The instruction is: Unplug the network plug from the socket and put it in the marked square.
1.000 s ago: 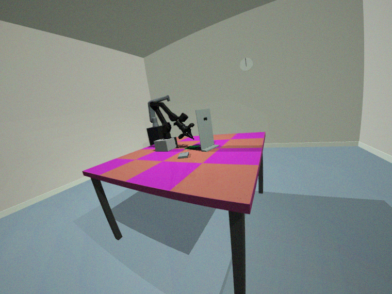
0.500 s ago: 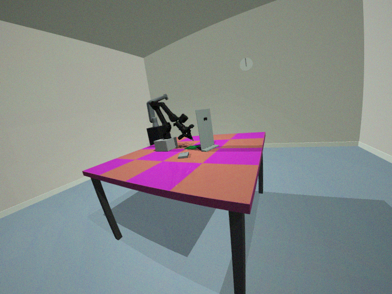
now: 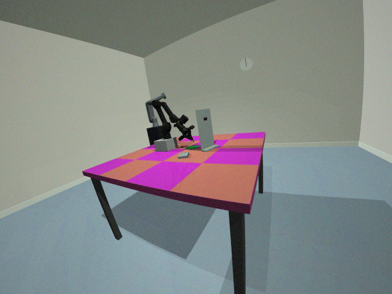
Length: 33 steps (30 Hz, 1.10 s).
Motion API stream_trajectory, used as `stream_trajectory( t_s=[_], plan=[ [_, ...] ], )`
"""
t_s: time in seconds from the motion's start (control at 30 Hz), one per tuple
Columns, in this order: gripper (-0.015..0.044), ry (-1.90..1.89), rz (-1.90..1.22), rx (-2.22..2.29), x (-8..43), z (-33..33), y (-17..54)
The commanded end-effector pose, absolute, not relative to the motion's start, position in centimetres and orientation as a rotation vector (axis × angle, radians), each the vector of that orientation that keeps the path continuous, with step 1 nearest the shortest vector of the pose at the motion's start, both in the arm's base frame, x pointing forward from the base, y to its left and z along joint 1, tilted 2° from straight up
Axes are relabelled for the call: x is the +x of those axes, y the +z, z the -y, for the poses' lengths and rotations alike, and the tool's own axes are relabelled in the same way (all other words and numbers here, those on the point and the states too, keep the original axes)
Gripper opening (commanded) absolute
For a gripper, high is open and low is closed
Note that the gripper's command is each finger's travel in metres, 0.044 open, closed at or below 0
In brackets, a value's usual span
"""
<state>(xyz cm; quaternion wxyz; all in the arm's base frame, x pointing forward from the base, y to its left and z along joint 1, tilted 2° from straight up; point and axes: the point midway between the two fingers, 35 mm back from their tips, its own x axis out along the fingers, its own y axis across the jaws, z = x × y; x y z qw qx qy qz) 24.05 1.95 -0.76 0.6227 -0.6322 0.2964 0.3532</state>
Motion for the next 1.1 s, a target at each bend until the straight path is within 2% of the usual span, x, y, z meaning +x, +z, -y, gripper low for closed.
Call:
stream_trajectory(
  t_s=[0.0,1.07],
  plan=[
    [0.0000,0.824,-0.684,-1.451,23.8,-2.0,-1.3],
    [0.0000,0.825,-0.684,-1.451,23.8,-2.1,-3.4]
  ],
)
